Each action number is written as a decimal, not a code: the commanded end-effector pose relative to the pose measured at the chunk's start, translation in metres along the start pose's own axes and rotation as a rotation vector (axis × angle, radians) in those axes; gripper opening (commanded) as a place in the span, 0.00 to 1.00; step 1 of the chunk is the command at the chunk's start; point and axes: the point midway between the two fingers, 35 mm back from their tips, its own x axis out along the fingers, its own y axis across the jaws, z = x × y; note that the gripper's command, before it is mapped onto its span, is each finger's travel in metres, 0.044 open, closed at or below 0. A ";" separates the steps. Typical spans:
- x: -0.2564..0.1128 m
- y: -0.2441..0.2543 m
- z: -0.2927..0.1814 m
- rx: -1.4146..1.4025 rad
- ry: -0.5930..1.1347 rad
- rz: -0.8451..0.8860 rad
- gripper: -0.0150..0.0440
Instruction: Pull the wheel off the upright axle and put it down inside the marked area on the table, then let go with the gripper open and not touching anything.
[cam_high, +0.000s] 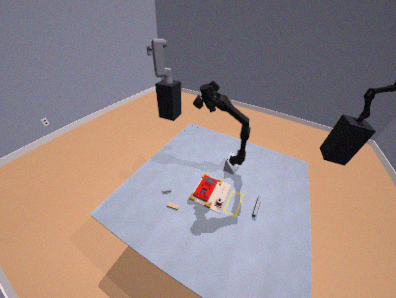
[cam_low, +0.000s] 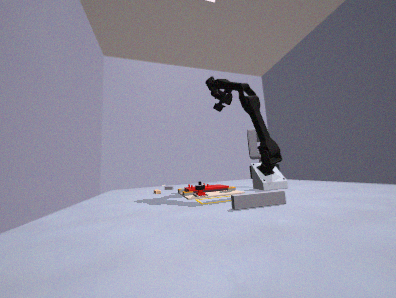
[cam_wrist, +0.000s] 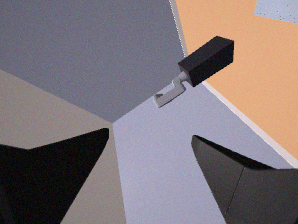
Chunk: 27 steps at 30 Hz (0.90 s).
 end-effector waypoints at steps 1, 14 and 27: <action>-0.001 -0.002 -0.001 -0.008 0.004 -0.005 0.89; -0.111 -0.118 -0.017 -0.596 0.328 -0.366 0.76; -0.242 -0.223 0.033 -1.203 0.715 -0.684 0.76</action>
